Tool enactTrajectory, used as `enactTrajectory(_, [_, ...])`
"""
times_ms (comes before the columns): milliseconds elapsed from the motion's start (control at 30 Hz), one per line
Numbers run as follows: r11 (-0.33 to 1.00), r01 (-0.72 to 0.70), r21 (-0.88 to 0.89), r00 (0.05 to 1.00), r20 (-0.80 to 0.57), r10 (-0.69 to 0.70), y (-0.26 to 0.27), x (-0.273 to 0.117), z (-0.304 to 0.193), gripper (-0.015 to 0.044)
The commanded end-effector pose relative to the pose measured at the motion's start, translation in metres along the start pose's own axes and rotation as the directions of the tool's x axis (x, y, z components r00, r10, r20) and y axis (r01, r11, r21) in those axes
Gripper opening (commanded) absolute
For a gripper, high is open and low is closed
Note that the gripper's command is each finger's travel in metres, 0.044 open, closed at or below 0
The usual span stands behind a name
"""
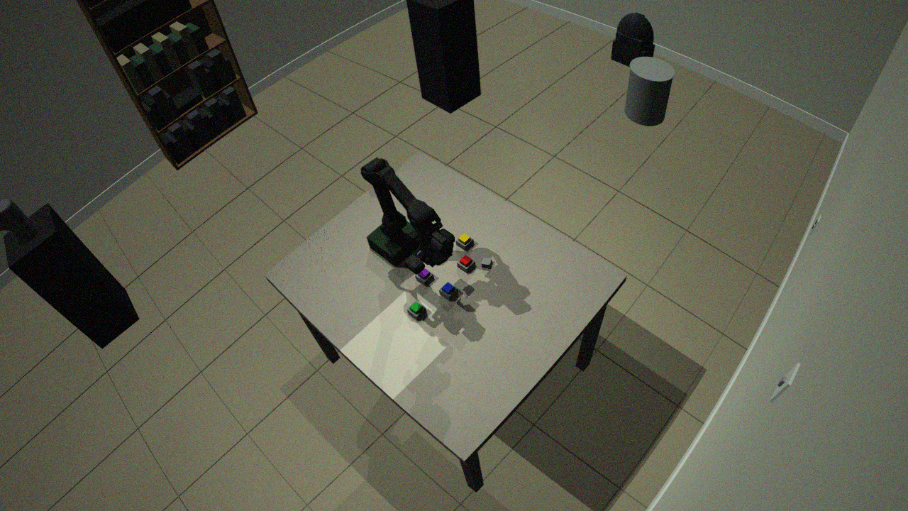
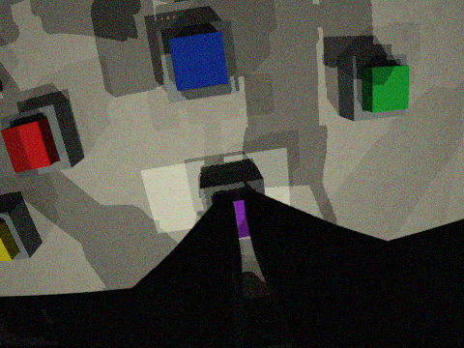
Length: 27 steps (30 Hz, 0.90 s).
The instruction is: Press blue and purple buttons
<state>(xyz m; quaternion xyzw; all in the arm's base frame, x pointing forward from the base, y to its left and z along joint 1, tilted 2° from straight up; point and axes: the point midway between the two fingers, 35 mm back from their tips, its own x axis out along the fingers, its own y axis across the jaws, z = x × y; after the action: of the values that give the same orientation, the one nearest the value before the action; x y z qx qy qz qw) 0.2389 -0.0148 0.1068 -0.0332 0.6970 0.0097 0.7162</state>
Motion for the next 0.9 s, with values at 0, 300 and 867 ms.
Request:
enactTrajectory(0, [1.0, 0.004, -0.002, 1.0, -0.001, -0.004, -0.003, 0.002, -0.043, 0.002])
enactTrajectory(300, [1.0, 0.004, -0.002, 1.0, -0.003, -0.004, -0.004, 0.023, -0.059, 0.002])
enactTrajectory(867, [1.0, 0.004, -0.002, 1.0, -0.003, -0.004, -0.004, 0.081, -0.061, 0.002])
